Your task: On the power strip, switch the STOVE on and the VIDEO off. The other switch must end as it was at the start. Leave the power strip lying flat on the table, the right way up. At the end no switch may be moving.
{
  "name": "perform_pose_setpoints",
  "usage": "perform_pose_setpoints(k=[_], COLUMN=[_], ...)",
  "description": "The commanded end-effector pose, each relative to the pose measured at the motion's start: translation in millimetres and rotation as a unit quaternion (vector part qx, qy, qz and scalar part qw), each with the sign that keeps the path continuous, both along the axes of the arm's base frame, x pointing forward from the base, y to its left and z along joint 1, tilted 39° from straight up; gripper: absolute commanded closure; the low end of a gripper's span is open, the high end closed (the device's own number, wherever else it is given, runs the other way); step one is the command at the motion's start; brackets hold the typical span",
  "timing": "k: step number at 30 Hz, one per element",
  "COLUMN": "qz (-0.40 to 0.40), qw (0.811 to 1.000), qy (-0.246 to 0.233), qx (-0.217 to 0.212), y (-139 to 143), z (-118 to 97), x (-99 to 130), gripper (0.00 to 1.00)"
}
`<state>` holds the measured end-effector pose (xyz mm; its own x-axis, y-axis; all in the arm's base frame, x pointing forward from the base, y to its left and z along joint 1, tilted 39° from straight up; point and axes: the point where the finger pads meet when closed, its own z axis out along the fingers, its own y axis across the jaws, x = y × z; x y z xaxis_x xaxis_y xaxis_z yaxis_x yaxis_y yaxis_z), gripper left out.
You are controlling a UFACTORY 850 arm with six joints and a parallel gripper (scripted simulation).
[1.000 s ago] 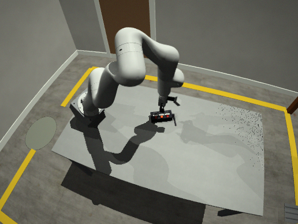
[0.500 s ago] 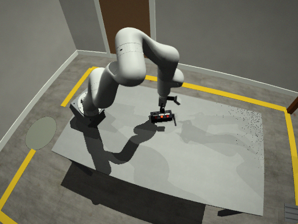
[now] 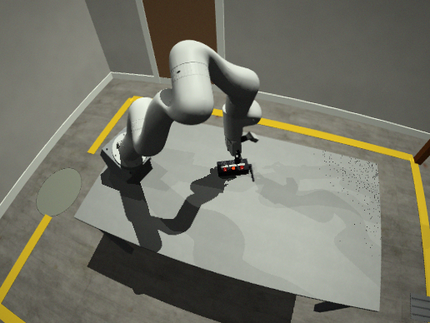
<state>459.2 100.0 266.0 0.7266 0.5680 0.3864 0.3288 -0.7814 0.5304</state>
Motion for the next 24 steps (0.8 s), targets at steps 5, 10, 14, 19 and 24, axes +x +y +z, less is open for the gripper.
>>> perform_pose_setpoints(k=[5,10,14,19,24], qz=[0.182,0.278,0.344,0.418,0.498], qw=[0.970,0.930,0.891,0.836,0.757], qy=[0.066,0.094,0.114,0.133,0.156], qx=[-0.145,-0.220,-0.273,-0.331,-0.394], y=[-5,-8,-10,-12,-14], z=[-18,-29,-34,-45,-54], x=[-1,-2,-3,-4,-6], gripper=[0.00,0.00,0.00,0.00,0.00])
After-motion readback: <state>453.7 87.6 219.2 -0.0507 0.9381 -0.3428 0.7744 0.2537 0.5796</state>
